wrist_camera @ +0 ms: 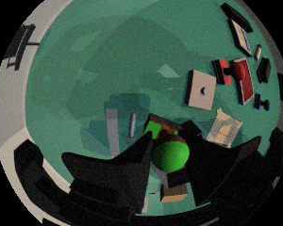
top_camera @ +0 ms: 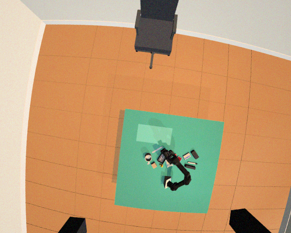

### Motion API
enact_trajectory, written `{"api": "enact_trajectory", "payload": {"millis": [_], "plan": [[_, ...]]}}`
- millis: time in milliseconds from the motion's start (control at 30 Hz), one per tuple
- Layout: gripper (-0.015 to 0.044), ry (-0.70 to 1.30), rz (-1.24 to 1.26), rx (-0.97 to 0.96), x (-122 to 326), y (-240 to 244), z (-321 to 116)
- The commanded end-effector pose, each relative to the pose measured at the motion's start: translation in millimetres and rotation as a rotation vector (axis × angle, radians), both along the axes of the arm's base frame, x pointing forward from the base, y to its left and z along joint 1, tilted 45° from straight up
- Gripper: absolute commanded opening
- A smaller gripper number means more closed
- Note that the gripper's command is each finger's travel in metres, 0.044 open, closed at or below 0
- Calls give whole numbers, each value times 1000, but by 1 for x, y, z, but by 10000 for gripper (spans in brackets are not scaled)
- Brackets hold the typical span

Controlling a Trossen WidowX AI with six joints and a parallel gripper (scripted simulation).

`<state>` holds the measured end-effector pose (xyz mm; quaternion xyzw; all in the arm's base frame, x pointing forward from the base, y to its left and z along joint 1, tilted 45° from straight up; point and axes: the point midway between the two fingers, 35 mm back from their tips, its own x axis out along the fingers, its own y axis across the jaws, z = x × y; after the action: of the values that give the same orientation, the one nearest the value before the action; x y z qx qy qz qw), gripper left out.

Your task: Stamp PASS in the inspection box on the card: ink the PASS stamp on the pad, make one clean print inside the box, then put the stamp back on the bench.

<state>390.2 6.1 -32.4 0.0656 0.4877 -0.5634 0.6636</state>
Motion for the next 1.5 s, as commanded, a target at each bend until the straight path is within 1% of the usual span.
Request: {"api": "enact_trajectory", "payload": {"millis": [0,667,1000,1133,1267,1400,1467], "plan": [[0,5,0,-6,-2,-7,-5],[0,5,-1,-8,-7,-26,-24],[263,2,-2,-3,-6,-23,-22],[266,2,-2,-2,-3,-17,-17],[266,3,0,1,7,18,18],[266,6,0,-2,8,52,55],[266,6,-1,-3,8,57,62]]}}
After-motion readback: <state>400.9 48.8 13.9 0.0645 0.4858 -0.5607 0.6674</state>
